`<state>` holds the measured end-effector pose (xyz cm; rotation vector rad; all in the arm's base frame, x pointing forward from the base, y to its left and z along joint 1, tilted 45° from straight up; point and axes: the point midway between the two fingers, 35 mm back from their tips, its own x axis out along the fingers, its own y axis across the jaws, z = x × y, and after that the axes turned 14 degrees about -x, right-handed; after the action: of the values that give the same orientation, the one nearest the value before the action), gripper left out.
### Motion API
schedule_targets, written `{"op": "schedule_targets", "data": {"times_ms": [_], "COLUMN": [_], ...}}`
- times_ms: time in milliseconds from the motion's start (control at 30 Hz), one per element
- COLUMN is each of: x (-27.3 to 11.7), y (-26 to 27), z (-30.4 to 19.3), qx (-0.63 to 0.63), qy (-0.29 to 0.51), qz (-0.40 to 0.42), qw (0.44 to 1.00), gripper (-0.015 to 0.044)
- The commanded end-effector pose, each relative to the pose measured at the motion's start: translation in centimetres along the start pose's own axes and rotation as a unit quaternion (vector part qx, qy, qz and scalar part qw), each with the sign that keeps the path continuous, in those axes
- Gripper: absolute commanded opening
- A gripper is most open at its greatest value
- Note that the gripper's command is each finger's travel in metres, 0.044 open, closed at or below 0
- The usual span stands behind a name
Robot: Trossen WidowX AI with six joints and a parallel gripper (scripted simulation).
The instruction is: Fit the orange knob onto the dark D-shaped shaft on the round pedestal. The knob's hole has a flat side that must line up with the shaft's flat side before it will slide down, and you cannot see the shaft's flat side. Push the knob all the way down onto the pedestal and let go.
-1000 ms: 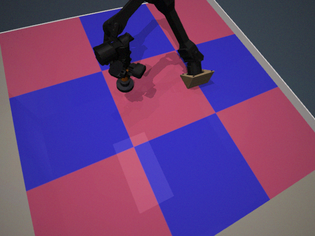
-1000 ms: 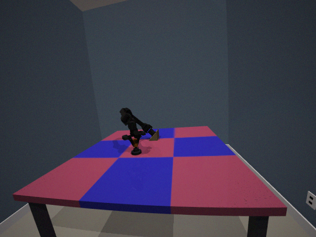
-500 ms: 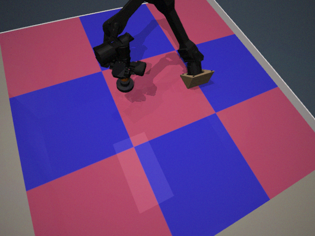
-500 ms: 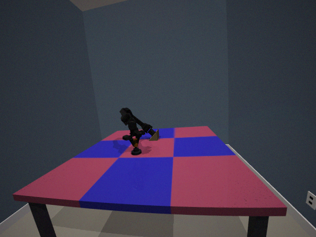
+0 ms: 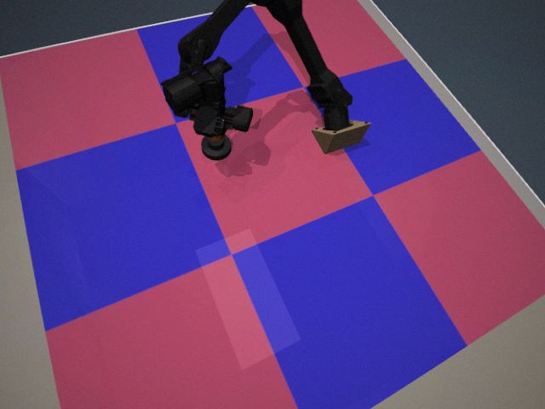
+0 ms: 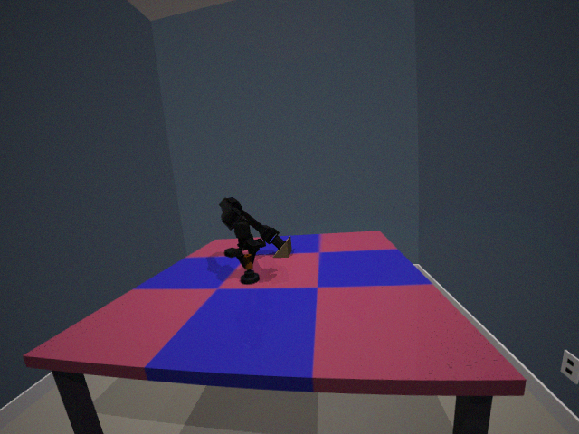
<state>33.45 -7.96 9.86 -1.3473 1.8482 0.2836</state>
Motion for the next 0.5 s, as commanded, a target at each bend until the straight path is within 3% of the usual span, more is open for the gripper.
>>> {"op": "schedule_targets", "data": {"times_ms": [0, 233, 467], "x": [0.02, -0.43, -0.42], "y": [-0.08, -0.08, -0.1], "z": [-0.06, 0.07, 0.2], "qx": [-0.002, -0.007, -0.107], "qy": [0.001, 0.001, 0.001], "qz": [-0.002, -0.002, -0.002], "qw": [1.0, 1.0, 0.994], "gripper": [0.0, 0.0, 0.0]}}
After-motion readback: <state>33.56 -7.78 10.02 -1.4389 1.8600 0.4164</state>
